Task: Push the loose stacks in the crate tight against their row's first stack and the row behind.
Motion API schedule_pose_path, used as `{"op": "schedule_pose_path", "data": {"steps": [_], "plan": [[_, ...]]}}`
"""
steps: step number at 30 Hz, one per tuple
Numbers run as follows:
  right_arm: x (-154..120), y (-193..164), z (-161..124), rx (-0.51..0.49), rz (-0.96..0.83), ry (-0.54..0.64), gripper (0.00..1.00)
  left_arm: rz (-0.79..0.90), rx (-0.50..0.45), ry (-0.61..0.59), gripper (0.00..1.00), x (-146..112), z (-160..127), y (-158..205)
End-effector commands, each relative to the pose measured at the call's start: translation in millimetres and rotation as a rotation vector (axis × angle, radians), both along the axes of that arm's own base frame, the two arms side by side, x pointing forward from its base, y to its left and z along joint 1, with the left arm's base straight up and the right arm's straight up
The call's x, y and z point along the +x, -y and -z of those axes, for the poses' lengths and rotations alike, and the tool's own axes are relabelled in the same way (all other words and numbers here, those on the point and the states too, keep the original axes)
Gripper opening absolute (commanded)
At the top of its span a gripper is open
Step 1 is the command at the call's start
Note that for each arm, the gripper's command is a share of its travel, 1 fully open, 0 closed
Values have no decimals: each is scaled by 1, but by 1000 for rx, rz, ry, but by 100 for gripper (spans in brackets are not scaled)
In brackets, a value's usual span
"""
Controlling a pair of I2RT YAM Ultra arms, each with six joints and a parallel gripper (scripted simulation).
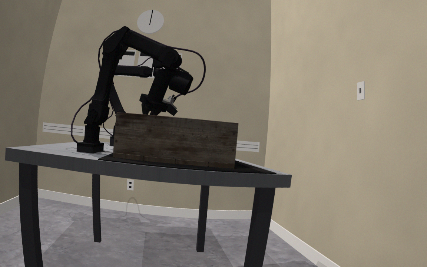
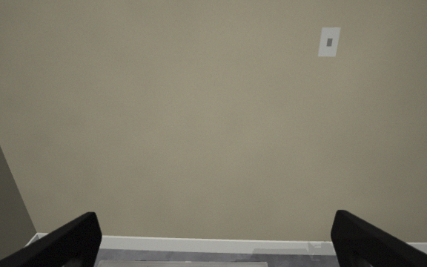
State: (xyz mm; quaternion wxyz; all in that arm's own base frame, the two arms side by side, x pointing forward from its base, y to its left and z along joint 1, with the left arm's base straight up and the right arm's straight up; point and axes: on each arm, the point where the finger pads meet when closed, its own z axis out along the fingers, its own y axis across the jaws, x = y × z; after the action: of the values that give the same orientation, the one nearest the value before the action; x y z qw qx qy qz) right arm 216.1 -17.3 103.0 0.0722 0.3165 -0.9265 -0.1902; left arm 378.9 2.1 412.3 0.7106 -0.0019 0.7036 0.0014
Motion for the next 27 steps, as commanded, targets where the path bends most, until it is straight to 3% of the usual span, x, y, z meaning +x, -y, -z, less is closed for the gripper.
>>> {"op": "schedule_pose_path", "data": {"steps": [1,9,15,20,23,27], "plan": [[-6,-3,-4,20,12,-12,1,20,-1,99,100,-6,-37,7],[-4,-9,-4,9,4,17,1,20,-1,99,100,-6,-37,7],[0,-14,3,-71,26,92,1,20,-1,99,100,-6,-37,7],[0,-21,-6,-38,-1,109,1,20,-1,99,100,-6,-37,7],[-8,-20,16,-25,12,41,1,20,-1,99,100,-6,-37,7],[-7,-19,22,-24,7,49,1,20,-1,99,100,-6,-37,7]]}}
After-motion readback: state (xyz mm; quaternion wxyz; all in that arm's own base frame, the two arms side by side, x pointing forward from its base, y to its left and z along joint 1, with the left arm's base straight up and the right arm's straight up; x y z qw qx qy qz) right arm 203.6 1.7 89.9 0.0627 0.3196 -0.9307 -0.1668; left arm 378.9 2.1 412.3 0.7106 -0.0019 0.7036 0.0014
